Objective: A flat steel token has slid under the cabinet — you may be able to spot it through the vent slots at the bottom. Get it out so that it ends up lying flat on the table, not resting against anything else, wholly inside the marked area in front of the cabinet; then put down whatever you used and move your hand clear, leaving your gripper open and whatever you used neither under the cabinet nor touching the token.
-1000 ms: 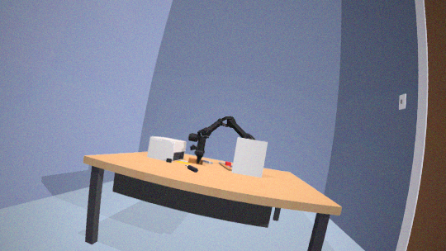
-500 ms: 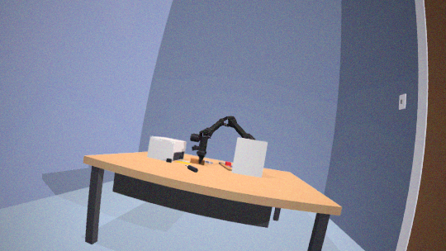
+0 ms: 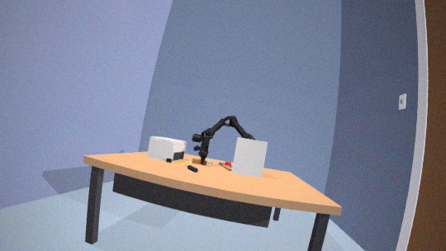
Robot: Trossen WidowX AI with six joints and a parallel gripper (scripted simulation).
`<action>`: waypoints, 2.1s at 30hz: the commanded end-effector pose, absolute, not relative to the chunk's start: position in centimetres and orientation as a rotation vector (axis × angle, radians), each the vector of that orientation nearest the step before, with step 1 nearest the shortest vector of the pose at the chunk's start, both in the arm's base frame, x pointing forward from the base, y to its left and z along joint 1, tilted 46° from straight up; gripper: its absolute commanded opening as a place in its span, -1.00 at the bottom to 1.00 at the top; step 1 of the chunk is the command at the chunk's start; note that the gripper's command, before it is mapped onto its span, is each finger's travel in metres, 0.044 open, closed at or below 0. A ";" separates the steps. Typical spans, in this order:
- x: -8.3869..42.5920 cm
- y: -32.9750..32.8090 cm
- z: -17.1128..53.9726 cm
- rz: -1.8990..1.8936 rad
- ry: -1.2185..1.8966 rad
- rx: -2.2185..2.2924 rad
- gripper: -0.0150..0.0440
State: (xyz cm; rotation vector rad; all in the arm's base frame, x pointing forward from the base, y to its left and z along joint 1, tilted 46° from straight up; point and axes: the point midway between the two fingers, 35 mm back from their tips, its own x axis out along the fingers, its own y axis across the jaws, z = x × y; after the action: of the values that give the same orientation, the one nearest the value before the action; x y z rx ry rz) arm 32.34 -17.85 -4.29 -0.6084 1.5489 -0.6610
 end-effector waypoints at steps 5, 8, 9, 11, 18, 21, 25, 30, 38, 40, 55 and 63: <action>31.2 -17.8 -4.3 -0.656 1.557 -0.612 -0.49; 30.9 -17.8 -4.3 -0.656 1.557 -0.612 -0.49; 30.8 -17.8 -4.3 -0.656 1.557 -0.612 -0.49; 30.6 -17.8 -4.3 -0.656 1.557 -0.612 -0.49; 29.9 -17.8 -4.2 -0.656 1.557 -0.612 -0.49; 29.6 -17.8 -4.2 -0.656 1.557 -0.612 -0.49; 29.2 -17.8 -4.1 -0.655 1.558 -0.612 -0.49; 28.7 -17.8 -4.1 -0.655 1.558 -0.612 -0.49; 27.8 -17.8 -4.0 -0.655 1.558 -0.613 -0.49; 27.6 -17.8 -4.0 -0.655 1.559 -0.613 -0.49; 26.0 -17.8 -3.8 -0.655 1.559 -0.613 -0.49; 25.1 -17.8 -3.7 -0.655 1.560 -0.613 -0.49</action>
State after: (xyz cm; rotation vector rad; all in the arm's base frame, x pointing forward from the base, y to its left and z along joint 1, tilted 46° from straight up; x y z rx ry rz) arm 25.80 -17.86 -3.58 -0.6109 1.5514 -0.6601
